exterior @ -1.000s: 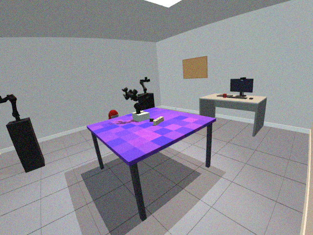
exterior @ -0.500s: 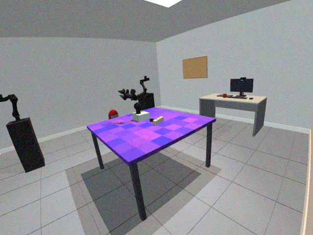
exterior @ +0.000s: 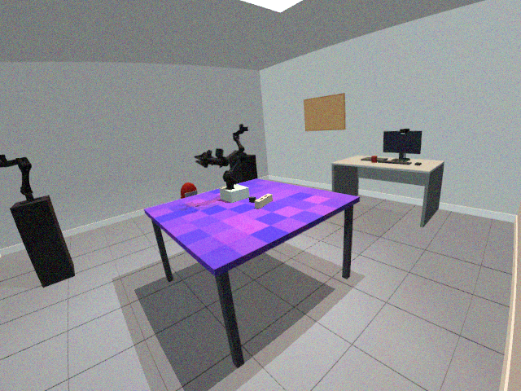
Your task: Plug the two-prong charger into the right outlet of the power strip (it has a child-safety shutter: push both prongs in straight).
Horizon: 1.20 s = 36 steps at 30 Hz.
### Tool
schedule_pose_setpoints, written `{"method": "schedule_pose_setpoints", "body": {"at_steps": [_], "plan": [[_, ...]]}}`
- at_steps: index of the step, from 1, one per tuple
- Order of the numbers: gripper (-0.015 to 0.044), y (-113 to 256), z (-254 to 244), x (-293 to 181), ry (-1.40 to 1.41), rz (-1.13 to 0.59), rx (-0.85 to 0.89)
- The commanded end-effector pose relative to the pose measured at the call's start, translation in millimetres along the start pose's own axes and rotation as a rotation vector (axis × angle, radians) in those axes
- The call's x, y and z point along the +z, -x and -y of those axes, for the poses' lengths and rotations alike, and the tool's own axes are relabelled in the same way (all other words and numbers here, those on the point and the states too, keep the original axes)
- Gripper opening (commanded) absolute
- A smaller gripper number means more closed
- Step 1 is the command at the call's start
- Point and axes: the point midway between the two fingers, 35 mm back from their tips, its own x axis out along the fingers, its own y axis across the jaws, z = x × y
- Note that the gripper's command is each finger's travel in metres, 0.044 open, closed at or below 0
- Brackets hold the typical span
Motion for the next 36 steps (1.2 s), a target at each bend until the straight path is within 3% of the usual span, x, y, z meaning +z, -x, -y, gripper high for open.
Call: {"method": "schedule_pose_setpoints", "body": {"at_steps": [1,17,36], "plan": [[0.0440,2.9,-18.7,-16.8,0.064,-0.080,0.073],[0.0440,32.6,-72.3,-77.4,0.266,-0.334,0.320],[0.0440,98.9,-115.2,-140.7,0.517,-0.595,0.635]]}}
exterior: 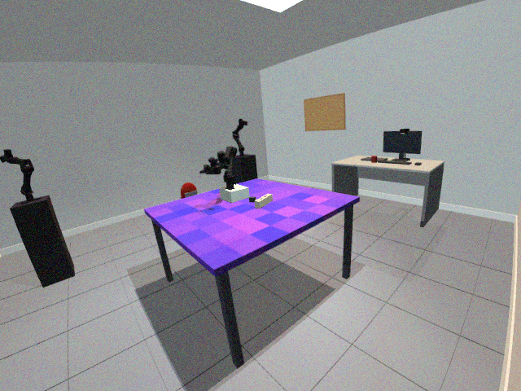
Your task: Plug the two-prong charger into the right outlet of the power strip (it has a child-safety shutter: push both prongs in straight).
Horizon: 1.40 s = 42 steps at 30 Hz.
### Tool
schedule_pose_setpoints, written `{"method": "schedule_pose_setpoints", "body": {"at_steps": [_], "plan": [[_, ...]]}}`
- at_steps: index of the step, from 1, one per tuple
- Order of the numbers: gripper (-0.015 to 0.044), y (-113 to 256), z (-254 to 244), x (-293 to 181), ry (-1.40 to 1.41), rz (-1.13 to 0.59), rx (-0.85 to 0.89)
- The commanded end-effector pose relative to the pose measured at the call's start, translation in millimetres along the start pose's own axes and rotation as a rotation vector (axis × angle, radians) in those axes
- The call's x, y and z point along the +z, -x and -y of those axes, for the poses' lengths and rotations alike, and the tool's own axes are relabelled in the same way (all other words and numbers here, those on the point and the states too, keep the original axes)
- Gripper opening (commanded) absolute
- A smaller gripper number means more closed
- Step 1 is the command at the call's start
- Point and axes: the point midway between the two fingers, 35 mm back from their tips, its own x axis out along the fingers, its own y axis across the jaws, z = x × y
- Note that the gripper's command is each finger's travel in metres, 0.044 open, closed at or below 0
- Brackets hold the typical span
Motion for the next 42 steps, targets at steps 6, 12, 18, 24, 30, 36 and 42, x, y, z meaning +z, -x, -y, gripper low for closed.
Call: {"method": "schedule_pose_setpoints", "body": {"at_steps": [6,12,18,24,30,36,42], "plan": [[0.0440,8.0,-45.6,-26.9,0.136,-0.121,0.169],[0.0440,18.0,-71.0,-45.7,0.208,-0.194,0.271],[0.0440,30.8,-93.8,-65.1,0.302,-0.264,0.370],[0.0440,46.7,-113.9,-85.3,0.404,-0.333,0.468],[0.0440,65.7,-130.3,-106.9,0.519,-0.403,0.567],[0.0440,85.4,-142.4,-126.8,0.627,-0.464,0.659],[0.0440,105.1,-150.5,-144.7,0.729,-0.519,0.742]]}}
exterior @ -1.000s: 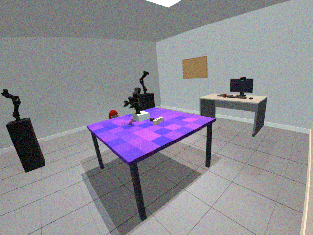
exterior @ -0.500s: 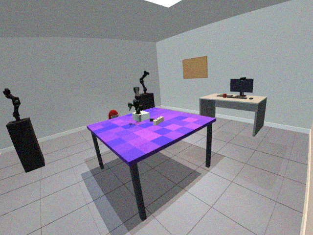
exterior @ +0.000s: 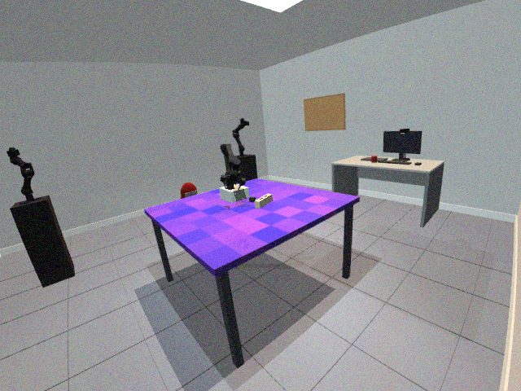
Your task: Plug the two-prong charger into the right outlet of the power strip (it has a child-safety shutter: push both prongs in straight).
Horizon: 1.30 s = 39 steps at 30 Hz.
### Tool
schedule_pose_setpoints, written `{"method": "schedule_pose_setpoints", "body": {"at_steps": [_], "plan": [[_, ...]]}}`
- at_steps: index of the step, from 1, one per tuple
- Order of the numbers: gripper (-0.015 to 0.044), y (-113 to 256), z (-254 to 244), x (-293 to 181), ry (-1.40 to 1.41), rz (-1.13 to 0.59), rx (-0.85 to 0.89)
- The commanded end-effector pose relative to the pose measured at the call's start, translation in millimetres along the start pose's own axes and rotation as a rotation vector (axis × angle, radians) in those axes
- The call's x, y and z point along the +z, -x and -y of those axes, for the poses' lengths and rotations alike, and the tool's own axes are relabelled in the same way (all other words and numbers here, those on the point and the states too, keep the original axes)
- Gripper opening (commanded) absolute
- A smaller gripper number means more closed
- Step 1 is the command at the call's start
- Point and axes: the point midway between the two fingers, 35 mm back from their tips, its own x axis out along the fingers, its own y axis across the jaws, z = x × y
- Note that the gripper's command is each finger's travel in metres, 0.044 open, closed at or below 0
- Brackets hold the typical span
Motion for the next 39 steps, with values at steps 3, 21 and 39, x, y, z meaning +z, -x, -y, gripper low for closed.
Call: {"method": "schedule_pose_setpoints", "body": {"at_steps": [3,21,39], "plan": [[0.0440,1.0,-30.2,-11.3,0.119,-0.068,0.096],[0.0440,19.2,-103.4,-59.4,0.445,-0.265,0.337],[0.0440,53.8,-152.6,-114.6,0.773,-0.468,0.538]]}}
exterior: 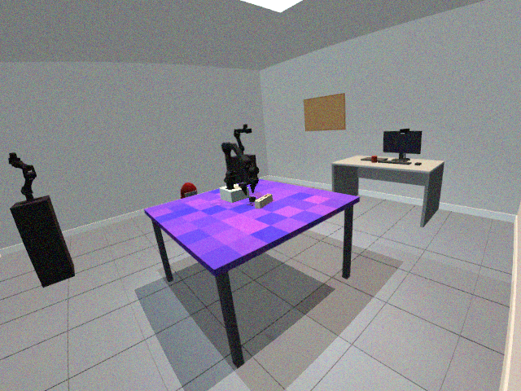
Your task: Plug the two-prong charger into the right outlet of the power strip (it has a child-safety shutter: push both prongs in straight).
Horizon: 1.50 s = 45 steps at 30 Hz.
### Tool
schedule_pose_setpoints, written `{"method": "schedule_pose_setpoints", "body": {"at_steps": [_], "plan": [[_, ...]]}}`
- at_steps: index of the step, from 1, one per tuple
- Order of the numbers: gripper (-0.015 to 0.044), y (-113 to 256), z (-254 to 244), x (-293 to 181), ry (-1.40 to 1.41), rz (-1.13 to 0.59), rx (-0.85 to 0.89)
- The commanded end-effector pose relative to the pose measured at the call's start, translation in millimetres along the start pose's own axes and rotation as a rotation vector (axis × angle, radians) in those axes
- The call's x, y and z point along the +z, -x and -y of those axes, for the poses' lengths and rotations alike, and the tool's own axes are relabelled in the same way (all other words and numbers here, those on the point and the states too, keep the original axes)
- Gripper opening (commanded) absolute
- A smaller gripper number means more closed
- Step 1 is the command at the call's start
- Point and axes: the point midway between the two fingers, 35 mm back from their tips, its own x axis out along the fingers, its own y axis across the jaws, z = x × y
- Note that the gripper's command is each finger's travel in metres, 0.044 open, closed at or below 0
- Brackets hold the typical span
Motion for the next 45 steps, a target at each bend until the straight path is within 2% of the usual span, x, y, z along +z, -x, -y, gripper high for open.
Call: {"method": "schedule_pose_setpoints", "body": {"at_steps": [1,9,19,45], "plan": [[0.0440,-1.4,-20.3,-4.2,0.087,-0.054,0.054],[0.0440,-2.8,-49.5,-15.3,0.211,-0.147,0.126],[0.0440,-5.7,-51.2,-15.7,0.214,-0.149,0.128],[0.0440,-44.4,-56.3,-17.7,0.214,-0.149,0.128]]}}
